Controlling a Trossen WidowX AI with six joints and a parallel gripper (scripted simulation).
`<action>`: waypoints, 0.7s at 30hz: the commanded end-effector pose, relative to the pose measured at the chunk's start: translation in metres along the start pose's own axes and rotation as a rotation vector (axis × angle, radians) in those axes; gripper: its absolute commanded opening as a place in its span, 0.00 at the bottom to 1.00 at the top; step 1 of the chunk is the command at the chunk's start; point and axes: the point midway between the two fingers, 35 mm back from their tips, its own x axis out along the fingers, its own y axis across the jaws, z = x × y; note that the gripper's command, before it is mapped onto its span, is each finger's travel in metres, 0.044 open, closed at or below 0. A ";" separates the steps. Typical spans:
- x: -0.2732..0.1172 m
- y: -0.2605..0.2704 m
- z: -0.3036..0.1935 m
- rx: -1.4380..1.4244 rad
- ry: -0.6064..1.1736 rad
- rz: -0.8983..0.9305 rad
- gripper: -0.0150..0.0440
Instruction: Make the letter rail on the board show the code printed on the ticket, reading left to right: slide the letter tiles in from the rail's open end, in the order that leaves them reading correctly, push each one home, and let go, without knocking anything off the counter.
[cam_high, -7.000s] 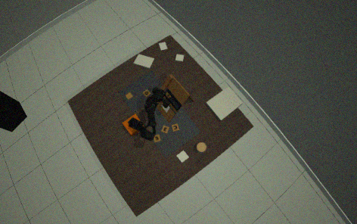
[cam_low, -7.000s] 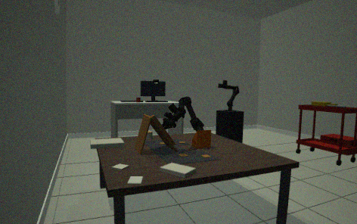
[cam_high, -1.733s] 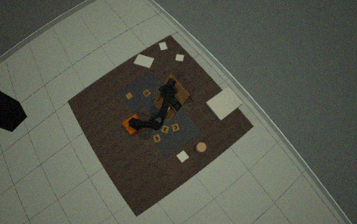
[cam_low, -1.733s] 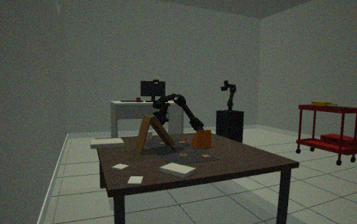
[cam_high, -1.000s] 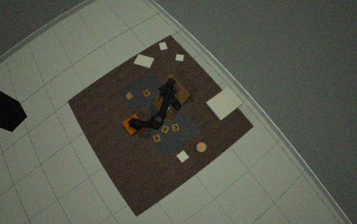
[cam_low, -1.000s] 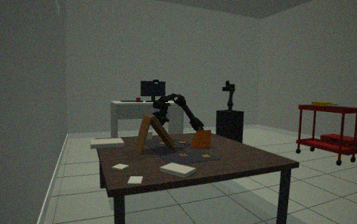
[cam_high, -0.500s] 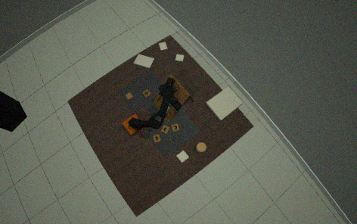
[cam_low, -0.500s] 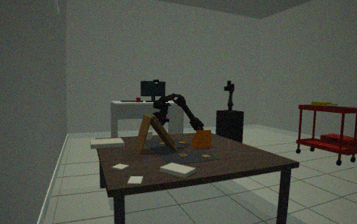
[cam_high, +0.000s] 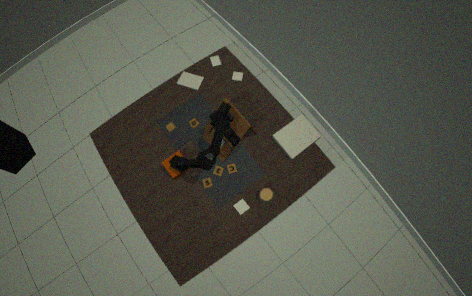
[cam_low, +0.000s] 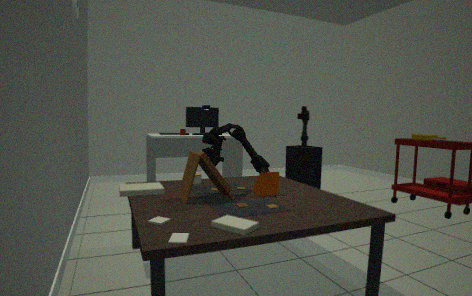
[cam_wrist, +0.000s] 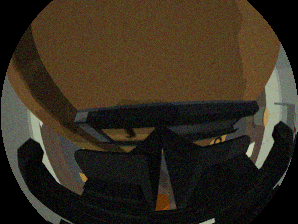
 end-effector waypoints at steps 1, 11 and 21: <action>-0.001 0.001 0.000 0.003 -0.001 0.004 0.25; -0.013 0.000 -0.011 0.003 0.000 0.004 0.25; -0.022 0.000 -0.020 0.002 0.001 0.005 0.25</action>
